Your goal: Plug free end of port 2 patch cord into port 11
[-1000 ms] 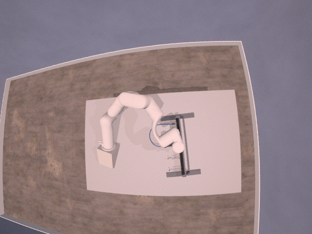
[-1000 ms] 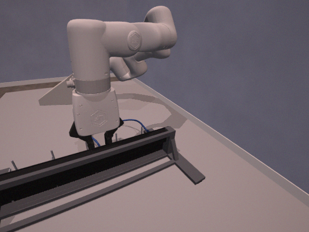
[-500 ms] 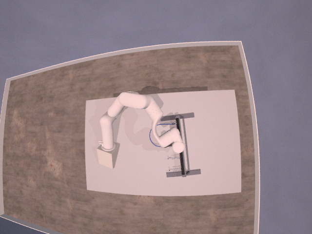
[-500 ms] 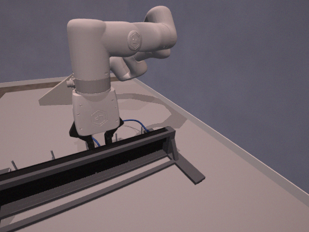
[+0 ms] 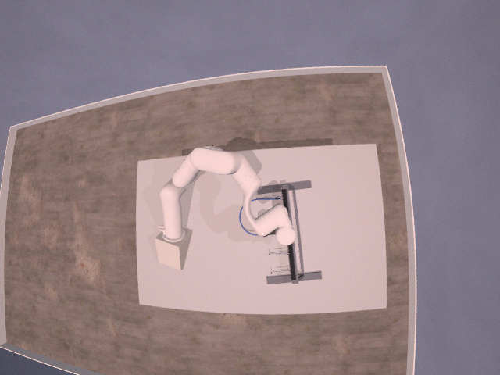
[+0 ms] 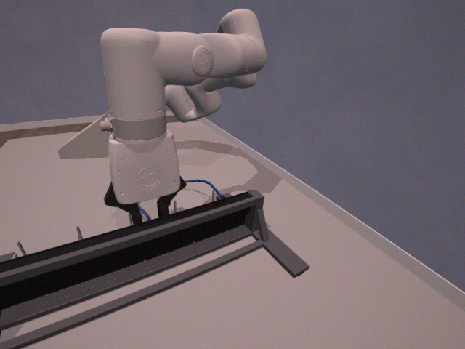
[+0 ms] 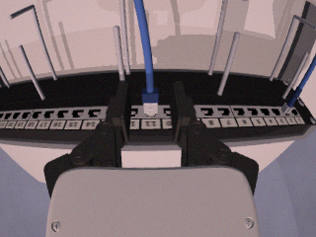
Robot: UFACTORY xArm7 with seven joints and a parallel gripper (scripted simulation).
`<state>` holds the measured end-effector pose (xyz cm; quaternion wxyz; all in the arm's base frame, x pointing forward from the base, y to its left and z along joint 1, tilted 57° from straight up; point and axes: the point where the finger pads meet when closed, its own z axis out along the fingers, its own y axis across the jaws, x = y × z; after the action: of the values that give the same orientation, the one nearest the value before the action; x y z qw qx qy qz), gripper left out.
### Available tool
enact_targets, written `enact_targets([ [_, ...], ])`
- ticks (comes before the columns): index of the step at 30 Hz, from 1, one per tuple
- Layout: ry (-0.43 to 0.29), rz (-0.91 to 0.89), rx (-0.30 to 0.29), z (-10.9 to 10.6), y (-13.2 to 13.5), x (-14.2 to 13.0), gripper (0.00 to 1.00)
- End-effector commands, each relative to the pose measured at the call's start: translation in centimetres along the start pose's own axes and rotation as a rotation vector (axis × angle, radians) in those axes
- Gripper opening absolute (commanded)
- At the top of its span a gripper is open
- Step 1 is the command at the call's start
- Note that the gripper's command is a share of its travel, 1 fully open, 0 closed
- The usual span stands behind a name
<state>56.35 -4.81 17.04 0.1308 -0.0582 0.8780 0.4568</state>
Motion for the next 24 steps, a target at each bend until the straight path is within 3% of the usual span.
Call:
enact_targets([
  [1,-0.004,0.000,0.004,-0.5,-0.1,-0.1,0.38],
  [24,-0.004,0.000,0.004,-5.8,-0.1,0.0,0.38],
])
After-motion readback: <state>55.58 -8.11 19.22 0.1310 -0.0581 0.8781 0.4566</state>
